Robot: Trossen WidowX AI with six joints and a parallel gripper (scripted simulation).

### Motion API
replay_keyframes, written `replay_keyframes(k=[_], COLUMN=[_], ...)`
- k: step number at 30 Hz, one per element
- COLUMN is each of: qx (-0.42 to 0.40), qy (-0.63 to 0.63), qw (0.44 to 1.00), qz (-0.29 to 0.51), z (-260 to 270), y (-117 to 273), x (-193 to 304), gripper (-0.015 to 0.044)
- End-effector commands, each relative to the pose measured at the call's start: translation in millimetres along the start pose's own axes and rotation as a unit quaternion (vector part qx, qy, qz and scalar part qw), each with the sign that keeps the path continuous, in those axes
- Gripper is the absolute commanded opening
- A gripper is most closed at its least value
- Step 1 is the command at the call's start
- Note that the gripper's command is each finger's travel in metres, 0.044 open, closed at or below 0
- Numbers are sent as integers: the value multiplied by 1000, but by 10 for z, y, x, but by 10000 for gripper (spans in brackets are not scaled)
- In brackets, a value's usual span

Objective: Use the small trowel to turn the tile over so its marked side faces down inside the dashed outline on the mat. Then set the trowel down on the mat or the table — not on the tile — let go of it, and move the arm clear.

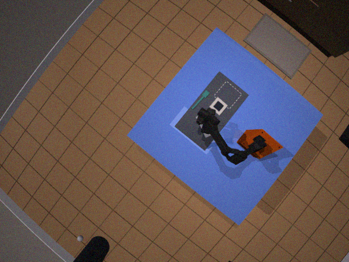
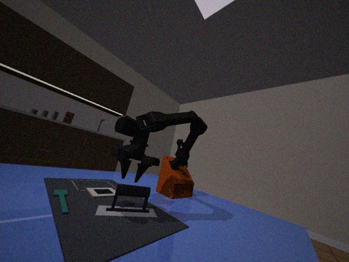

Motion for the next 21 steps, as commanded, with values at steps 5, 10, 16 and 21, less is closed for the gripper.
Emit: replay_keyframes(k=[5,10,16,21], qx=[1,1,1,1], qy=[-133,-218,-319,-397], qw=[991,976,948,918], qz=[4,4,5,5], z=[40,71,106,135], y=[0,12,25,36], x=[78,115,160,197], gripper=[270,270,270,270])
Point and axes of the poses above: the point midway between the two fingers, 35 mm back from their tips, its own y axis back along the fingers, its own z axis across the jaws, x = y × z, the point moved 7 cm from there along y, back along the fingers, and after that the axes turned 12 degrees about -y, right-handed, at the moved point
